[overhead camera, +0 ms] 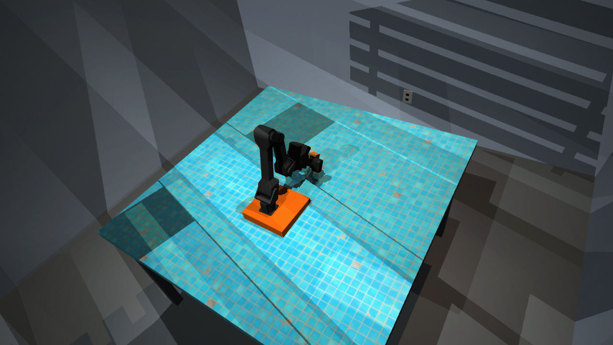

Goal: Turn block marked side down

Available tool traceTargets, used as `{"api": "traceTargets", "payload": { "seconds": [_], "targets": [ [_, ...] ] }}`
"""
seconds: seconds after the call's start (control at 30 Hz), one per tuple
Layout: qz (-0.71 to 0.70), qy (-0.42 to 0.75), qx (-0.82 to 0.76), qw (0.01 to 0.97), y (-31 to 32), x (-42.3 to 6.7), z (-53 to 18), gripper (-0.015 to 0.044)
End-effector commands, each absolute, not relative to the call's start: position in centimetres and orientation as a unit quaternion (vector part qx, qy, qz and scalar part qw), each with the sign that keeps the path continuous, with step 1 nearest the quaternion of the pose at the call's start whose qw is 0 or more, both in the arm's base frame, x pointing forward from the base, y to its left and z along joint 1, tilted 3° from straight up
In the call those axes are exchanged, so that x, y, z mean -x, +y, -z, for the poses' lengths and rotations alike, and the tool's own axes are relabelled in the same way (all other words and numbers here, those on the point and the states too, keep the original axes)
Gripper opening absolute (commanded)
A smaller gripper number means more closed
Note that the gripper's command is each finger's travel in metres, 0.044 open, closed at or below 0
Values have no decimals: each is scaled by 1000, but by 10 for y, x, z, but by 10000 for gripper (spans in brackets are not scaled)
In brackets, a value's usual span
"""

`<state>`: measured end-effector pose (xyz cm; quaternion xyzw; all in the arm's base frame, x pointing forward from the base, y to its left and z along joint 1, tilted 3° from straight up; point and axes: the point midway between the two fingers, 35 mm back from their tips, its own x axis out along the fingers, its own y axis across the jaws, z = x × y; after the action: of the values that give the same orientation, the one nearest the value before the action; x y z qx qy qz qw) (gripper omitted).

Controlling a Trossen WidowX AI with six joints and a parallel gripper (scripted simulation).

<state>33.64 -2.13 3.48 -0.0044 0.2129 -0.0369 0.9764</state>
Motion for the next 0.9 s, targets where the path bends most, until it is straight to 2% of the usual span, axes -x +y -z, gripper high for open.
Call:
{"api": "traceTargets", "payload": {
  "seconds": [0.0,0.47,0.87],
  "targets": [
    [34,213,6,976,-20,-336,-34,79],
    [34,213,6,976,-20,-336,-34,440],
    [34,213,6,976,-20,-336,-34,440]
  ]
}}
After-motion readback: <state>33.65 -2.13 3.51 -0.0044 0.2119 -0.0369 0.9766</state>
